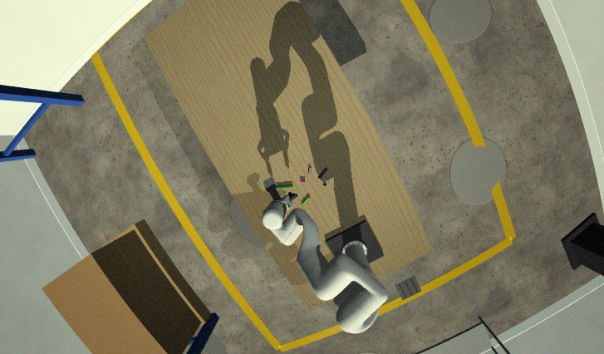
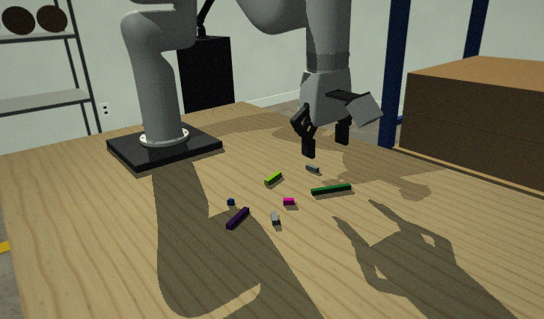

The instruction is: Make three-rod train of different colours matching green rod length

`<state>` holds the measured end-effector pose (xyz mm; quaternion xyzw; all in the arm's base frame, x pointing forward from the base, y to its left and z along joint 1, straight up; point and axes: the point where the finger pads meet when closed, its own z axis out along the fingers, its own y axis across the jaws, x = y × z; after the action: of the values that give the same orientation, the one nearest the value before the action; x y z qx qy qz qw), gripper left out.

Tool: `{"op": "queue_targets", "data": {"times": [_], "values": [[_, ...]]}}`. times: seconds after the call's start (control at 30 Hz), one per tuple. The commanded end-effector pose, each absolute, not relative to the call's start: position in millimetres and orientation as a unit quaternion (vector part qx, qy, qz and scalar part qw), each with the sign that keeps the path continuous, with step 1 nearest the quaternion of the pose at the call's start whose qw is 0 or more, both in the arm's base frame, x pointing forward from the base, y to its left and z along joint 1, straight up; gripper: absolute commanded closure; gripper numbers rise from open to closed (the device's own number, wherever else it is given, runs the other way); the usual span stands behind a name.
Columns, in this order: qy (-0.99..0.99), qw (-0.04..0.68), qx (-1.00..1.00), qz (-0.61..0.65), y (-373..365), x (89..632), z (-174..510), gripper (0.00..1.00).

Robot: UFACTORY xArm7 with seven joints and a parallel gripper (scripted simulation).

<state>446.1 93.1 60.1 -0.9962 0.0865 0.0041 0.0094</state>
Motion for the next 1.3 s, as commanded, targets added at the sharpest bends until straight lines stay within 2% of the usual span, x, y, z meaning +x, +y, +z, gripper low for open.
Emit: {"op": "queue_targets", "data": {"times": [0.0,0.63,1.27], "values": [[0.169,0.001,-0.986,0.001,96,451,61,0.0],[0.433,-0.001,-0.901,0.0,103,461,61,0.0],[0.453,-0.002,-0.891,0.0,104,462,61,0.0]]}}
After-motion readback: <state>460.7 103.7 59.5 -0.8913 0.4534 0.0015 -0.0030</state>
